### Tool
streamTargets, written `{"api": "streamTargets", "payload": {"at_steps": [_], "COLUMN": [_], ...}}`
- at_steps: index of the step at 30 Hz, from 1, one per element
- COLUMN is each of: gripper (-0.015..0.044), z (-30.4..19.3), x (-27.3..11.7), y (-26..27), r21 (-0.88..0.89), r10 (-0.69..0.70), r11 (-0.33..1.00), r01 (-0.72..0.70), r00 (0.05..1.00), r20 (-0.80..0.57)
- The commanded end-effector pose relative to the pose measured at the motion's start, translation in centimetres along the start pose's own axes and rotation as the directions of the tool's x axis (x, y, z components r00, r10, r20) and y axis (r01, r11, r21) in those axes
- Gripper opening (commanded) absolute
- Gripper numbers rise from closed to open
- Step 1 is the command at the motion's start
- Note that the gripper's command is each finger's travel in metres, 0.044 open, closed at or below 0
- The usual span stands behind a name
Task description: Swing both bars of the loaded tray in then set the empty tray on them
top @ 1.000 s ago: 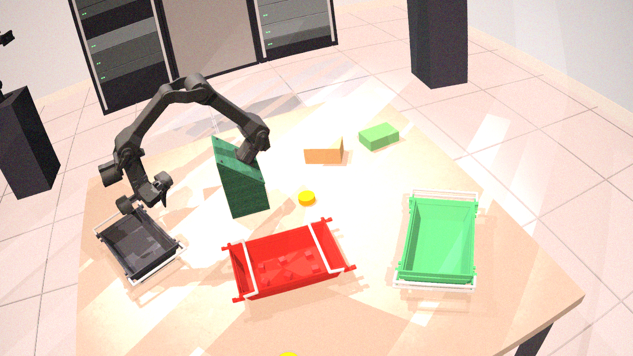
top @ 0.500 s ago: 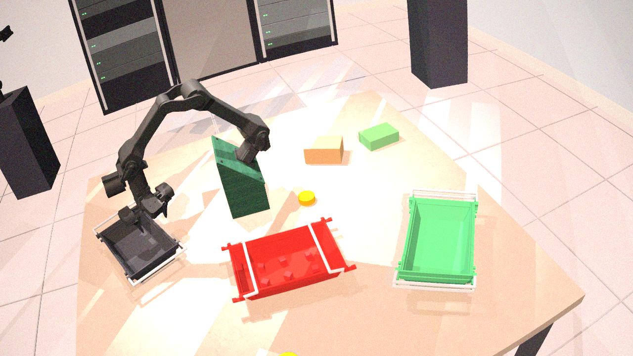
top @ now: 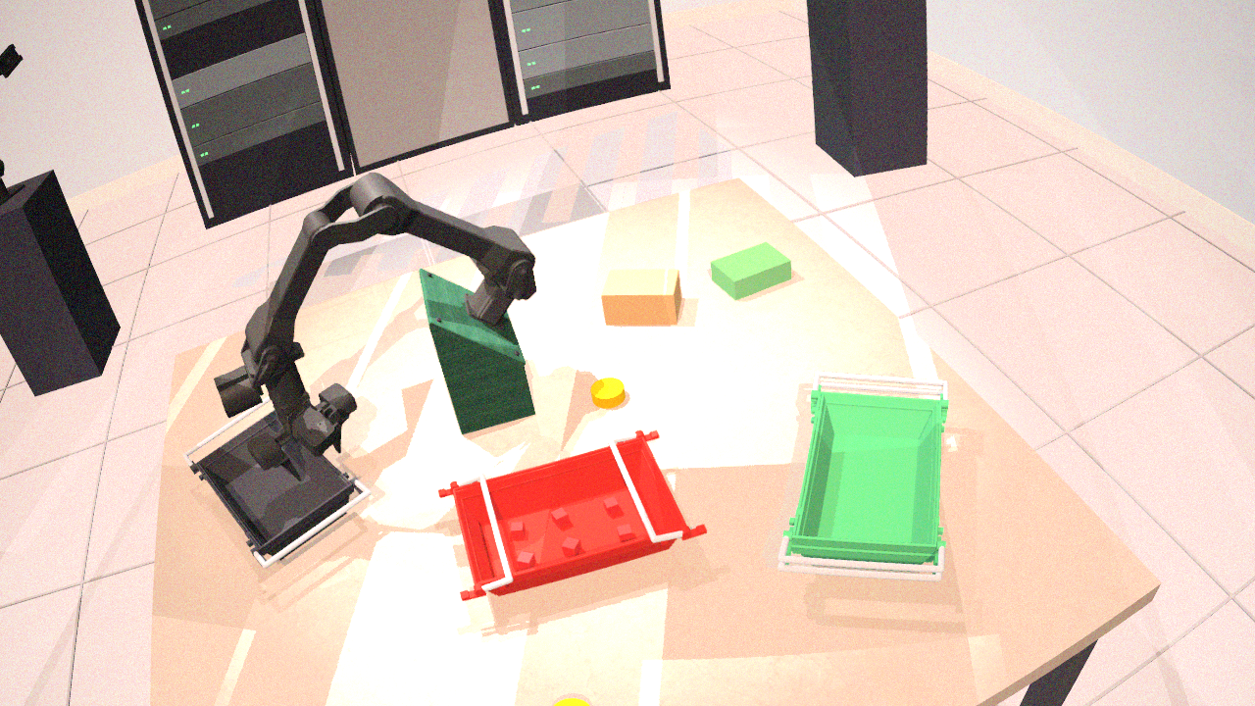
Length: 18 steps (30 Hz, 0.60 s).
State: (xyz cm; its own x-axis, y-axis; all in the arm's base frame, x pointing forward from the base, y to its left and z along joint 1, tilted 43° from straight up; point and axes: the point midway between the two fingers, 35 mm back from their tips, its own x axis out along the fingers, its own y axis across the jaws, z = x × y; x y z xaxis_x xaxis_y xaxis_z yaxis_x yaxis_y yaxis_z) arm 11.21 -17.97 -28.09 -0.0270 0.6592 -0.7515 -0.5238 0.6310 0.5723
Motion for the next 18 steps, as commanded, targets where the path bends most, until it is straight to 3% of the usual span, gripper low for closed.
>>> {"api": "streamTargets", "payload": {"at_steps": [1, 9, 18], "gripper": [0.0352, 0.0235, 0.0175], "z": [0.07, 0.07, 0.07], "x": [0.21, 0.21, 0.21], "y": [0.18, 0.18, 0.18], "r21": [0.004, 0.004, 0.004], "r10": [0.004, 0.004, 0.004], "r11": [1.000, 1.000, 1.000], "r01": [-0.004, -0.004, -0.004], "r00": [1.000, 1.000, 1.000], "r20": [0.005, 0.005, 0.005]}}
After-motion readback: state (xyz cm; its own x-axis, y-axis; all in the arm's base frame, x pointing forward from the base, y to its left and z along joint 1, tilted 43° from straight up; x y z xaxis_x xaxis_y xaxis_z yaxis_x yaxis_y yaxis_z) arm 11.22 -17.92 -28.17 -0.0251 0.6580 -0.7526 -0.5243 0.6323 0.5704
